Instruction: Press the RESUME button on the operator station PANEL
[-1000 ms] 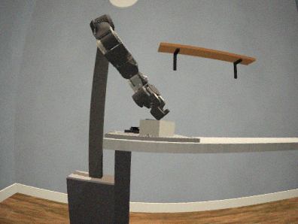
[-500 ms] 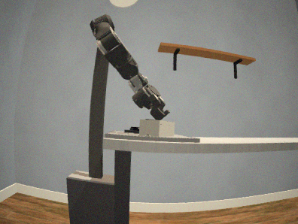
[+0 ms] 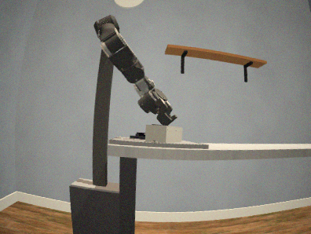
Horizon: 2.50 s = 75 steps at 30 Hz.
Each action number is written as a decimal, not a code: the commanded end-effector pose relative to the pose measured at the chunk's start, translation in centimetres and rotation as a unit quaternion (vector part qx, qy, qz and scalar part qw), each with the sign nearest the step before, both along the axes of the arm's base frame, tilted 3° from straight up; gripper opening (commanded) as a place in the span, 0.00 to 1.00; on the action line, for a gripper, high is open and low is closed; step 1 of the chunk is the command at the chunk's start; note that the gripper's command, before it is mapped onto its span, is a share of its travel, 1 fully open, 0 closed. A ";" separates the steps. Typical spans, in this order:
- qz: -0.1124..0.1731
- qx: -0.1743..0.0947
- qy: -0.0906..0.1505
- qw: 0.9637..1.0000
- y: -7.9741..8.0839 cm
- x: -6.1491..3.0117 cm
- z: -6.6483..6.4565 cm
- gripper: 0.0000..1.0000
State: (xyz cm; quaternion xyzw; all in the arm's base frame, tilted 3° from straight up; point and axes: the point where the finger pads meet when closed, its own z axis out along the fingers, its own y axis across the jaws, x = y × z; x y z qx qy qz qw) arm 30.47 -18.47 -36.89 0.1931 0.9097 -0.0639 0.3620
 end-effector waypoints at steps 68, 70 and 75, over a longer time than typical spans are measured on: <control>0.003 0.004 -0.003 1.000 0.1 0.09 2.0 0.00; 0.003 0.004 -0.003 1.000 0.1 0.09 2.0 0.00; 0.003 0.004 -0.003 1.000 0.1 0.09 2.0 0.00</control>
